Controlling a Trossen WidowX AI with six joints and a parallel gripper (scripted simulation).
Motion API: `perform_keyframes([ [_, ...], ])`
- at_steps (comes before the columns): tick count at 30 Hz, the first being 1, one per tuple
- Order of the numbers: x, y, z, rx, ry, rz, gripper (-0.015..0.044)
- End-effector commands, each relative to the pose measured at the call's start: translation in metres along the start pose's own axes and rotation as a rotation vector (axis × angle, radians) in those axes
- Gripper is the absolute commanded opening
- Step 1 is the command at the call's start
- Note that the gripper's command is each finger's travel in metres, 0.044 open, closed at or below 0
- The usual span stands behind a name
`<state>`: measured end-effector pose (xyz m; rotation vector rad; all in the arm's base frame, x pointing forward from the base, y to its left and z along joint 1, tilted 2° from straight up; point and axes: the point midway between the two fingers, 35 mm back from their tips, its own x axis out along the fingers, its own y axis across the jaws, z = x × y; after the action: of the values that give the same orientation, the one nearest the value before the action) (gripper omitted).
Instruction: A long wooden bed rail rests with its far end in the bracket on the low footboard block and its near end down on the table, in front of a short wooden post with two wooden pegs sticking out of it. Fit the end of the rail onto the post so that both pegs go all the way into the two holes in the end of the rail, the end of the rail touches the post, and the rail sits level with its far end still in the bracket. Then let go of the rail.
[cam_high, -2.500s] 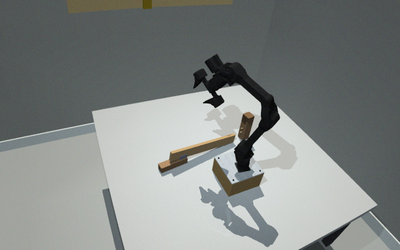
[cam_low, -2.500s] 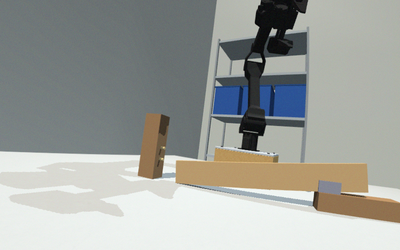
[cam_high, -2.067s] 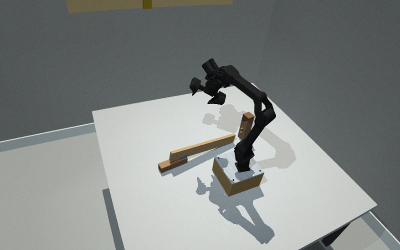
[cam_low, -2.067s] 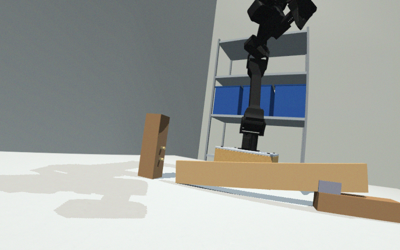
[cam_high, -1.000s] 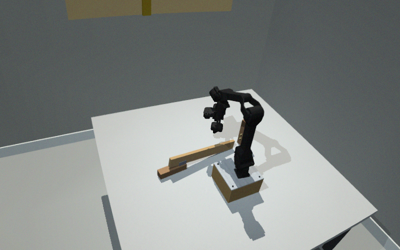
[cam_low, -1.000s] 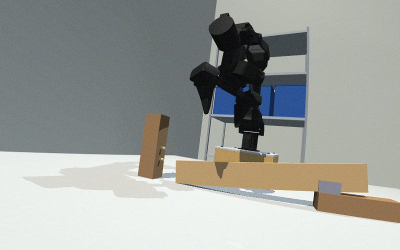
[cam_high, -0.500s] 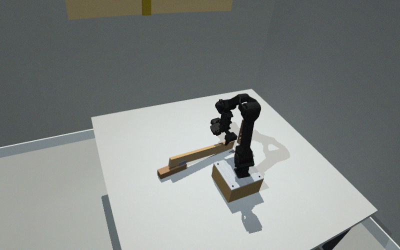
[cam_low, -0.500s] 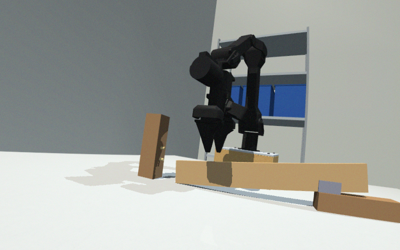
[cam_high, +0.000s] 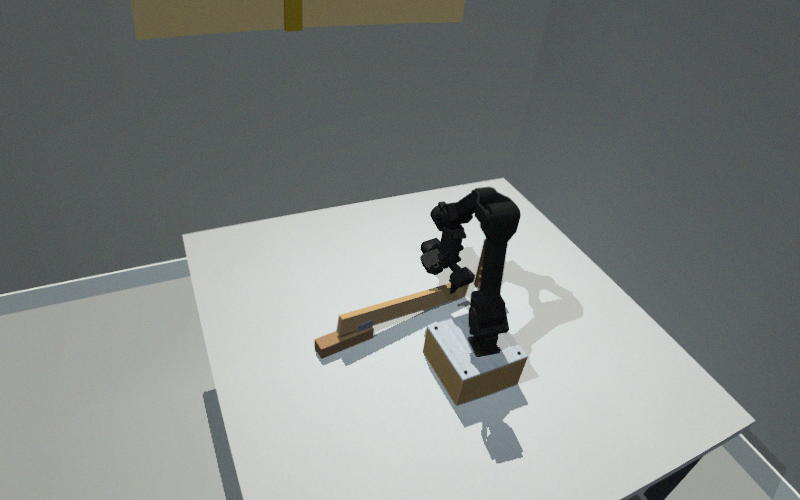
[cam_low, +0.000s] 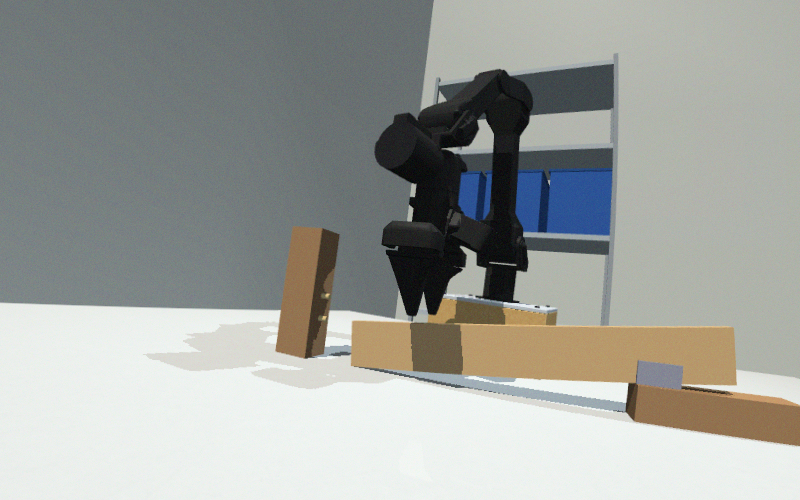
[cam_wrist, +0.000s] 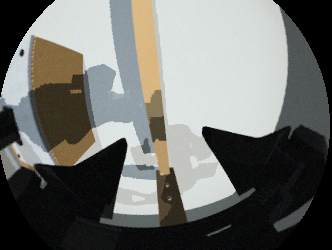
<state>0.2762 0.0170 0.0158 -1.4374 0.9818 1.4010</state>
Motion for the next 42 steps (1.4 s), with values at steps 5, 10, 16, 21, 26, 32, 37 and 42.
perform_keyframes([
  [5,0.017,0.005,0.000,-0.004,0.001,0.020,0.0440],
  [10,0.025,0.005,0.000,-0.004,0.001,0.021,0.0440],
  [16,0.034,0.005,0.000,-0.003,0.001,0.020,0.0440],
  [21,0.042,0.006,0.000,-0.003,0.000,0.020,0.0440],
  [26,0.050,0.007,0.000,-0.003,0.000,0.019,0.0440],
  [32,0.059,0.008,0.001,-0.003,0.000,0.019,0.0440],
  [37,0.060,0.008,0.001,-0.003,0.000,0.019,0.0387],
  [42,0.060,0.008,0.001,-0.003,0.000,0.019,0.0256],
])
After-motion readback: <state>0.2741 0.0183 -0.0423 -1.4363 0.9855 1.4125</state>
